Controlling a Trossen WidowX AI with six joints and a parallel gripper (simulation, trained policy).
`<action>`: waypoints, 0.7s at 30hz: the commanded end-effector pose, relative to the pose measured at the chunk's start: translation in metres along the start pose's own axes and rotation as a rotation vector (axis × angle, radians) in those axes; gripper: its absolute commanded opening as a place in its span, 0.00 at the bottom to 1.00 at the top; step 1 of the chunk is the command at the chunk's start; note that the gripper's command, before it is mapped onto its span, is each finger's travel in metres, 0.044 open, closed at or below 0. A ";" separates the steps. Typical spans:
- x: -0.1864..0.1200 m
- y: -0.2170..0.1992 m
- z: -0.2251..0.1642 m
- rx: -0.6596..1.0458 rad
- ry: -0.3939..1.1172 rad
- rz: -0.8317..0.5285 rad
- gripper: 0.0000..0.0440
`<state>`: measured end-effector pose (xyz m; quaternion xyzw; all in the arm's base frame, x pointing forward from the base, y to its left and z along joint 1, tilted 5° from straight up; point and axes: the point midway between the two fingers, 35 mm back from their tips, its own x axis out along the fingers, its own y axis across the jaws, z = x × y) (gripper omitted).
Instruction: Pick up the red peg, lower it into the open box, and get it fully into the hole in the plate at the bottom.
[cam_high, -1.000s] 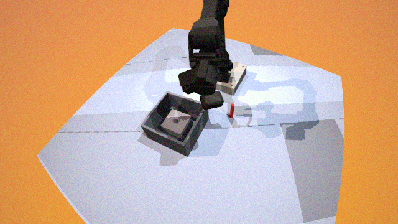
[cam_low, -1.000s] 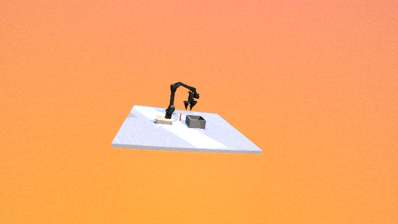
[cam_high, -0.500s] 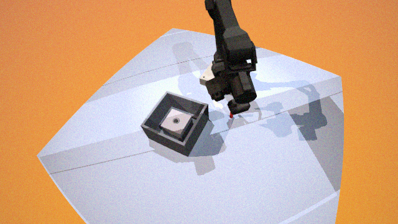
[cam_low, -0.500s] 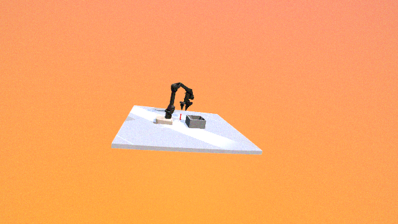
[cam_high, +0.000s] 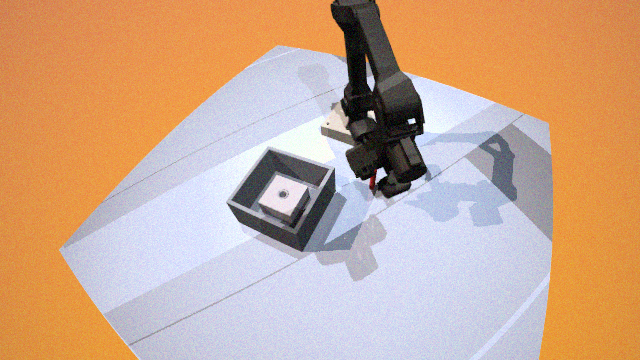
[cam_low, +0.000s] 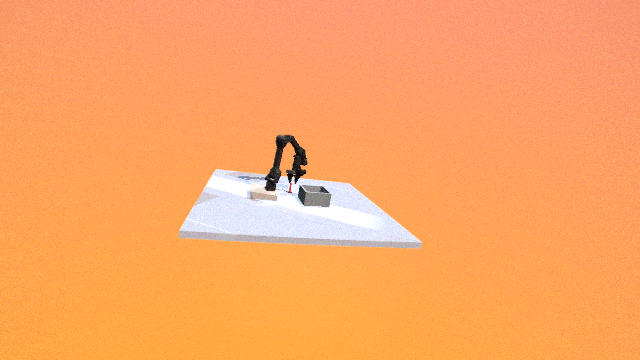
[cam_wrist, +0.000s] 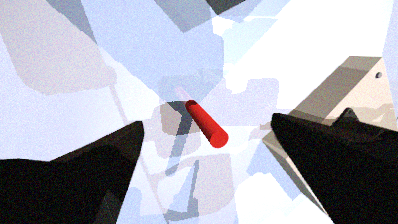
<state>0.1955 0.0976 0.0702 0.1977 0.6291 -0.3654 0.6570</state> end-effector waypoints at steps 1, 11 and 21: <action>0.017 0.001 -0.002 -0.006 -0.013 -0.006 1.00; 0.055 0.003 -0.007 -0.029 -0.024 -0.003 0.85; 0.071 -0.005 -0.012 -0.035 0.004 -0.052 0.26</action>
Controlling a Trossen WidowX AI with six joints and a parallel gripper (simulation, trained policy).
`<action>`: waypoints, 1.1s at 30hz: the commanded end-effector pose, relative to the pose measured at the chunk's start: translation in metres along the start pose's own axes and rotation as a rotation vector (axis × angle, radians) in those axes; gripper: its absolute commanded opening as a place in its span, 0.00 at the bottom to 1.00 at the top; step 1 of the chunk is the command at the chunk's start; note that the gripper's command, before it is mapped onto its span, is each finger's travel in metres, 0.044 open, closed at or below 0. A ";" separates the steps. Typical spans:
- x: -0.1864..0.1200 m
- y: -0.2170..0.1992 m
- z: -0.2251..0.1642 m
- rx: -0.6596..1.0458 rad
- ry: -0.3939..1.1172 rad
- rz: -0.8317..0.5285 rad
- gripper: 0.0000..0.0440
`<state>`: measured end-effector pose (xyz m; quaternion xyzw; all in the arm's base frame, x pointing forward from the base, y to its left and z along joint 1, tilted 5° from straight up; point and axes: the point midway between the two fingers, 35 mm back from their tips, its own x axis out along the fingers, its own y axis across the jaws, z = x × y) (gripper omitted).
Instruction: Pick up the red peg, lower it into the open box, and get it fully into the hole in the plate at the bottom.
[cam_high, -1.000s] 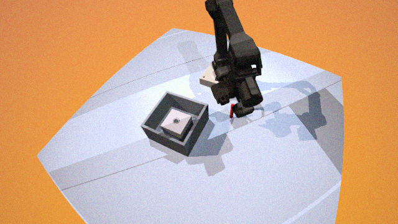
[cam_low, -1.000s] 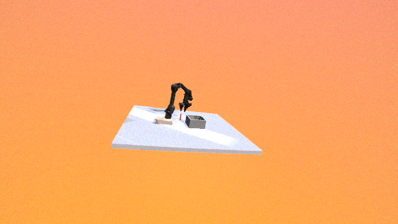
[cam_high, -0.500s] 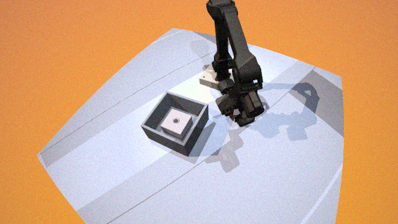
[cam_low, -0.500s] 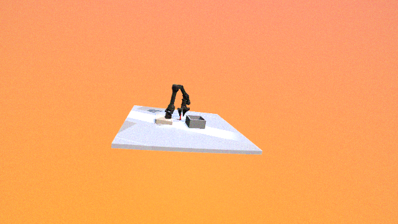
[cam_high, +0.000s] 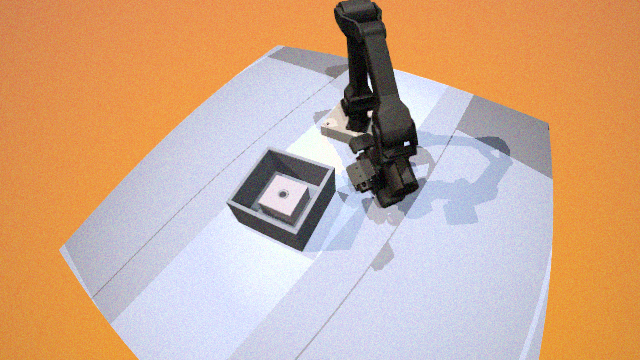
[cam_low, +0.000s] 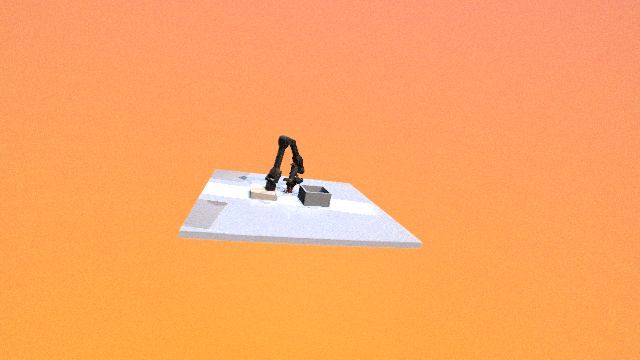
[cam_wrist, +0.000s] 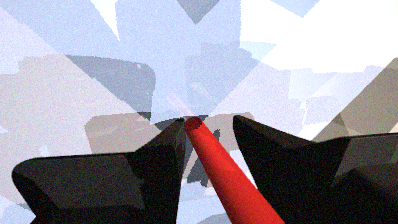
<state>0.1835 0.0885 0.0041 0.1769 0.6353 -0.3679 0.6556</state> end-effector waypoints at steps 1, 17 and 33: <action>0.004 -0.005 -0.002 -0.008 0.013 -0.025 0.20; -0.036 -0.012 0.022 -0.032 -0.070 -0.014 0.00; -0.101 -0.029 0.078 0.094 -0.190 0.043 0.00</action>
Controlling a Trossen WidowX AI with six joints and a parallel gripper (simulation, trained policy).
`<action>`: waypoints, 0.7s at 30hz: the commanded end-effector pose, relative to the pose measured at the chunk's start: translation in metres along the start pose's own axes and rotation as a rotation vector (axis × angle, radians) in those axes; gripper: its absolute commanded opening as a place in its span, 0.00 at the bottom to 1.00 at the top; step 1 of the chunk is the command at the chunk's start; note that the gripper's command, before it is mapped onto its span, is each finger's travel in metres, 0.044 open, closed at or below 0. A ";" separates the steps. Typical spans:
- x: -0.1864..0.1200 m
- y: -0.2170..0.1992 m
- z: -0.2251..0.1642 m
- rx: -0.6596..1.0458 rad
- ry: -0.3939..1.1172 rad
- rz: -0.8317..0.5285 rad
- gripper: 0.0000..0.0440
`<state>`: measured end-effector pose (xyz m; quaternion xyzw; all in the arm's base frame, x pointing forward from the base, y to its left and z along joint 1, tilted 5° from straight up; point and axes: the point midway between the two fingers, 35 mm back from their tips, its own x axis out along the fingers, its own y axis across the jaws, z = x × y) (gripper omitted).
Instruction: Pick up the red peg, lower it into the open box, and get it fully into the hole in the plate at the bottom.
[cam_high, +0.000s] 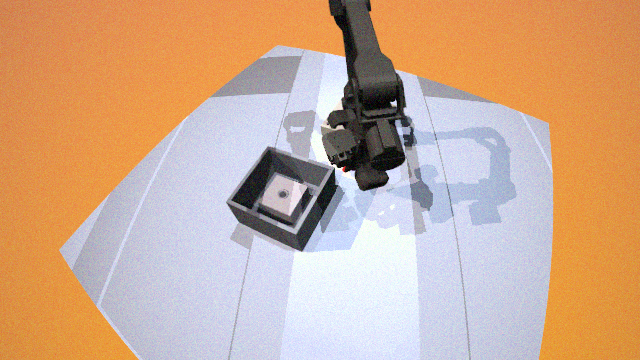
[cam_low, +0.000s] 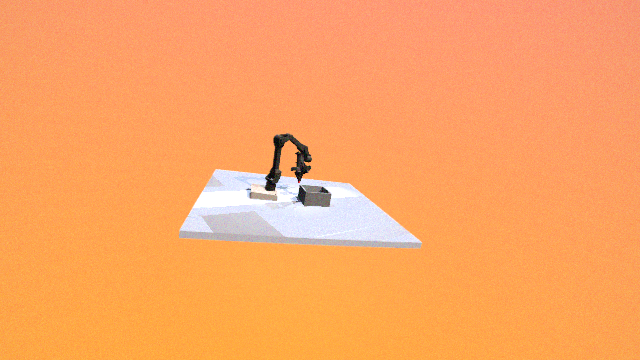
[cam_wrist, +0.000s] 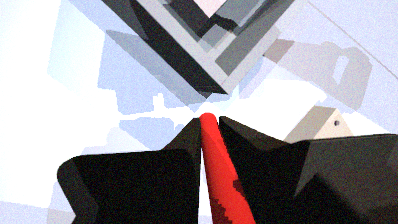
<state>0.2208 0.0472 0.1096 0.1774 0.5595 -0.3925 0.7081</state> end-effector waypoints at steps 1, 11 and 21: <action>-0.007 -0.003 0.015 0.040 -0.020 0.008 0.00; -0.006 -0.010 0.061 0.165 -0.053 0.022 0.00; 0.013 -0.016 0.103 0.226 -0.063 0.028 0.00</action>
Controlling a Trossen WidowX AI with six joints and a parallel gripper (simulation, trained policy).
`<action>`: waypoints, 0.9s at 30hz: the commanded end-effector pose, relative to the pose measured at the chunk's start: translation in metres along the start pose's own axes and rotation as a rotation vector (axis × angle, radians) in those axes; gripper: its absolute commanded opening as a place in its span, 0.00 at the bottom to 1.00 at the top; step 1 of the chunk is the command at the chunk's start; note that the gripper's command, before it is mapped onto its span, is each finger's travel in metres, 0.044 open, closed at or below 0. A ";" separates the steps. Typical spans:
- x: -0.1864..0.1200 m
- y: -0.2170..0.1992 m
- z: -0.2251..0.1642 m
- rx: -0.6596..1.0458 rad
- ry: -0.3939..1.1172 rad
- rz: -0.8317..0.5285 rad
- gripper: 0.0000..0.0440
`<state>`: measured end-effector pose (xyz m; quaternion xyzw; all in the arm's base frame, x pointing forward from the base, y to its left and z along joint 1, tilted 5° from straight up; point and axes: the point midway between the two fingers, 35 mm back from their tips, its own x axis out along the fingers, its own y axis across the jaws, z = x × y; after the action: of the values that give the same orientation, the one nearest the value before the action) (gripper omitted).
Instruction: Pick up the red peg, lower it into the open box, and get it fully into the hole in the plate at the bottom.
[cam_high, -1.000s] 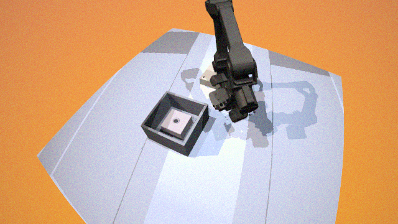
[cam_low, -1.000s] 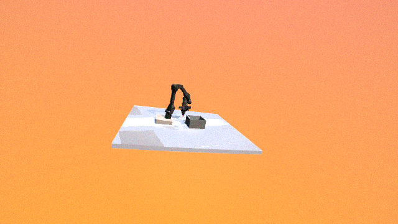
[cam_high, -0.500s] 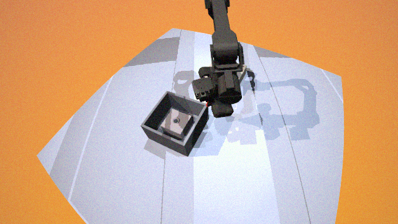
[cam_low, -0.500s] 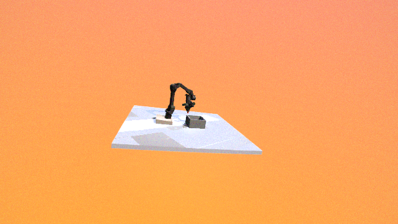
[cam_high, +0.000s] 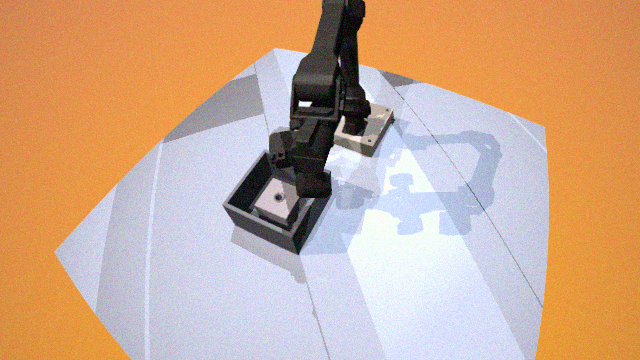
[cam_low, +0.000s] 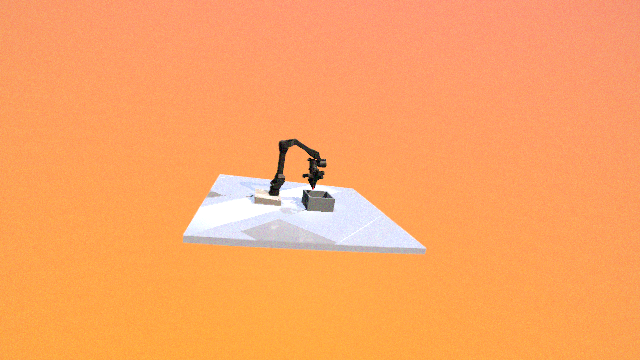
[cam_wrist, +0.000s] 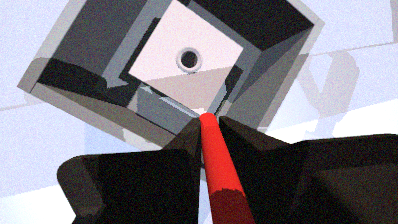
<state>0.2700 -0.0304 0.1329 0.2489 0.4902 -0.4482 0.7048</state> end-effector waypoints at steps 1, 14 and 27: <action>0.007 0.003 0.013 0.008 -0.003 0.006 0.00; 0.043 0.004 0.045 -0.031 0.037 0.032 0.00; 0.078 0.006 0.042 -0.145 0.116 0.062 0.11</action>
<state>0.3058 -0.0905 0.0861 0.2414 0.5407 -0.3829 0.7091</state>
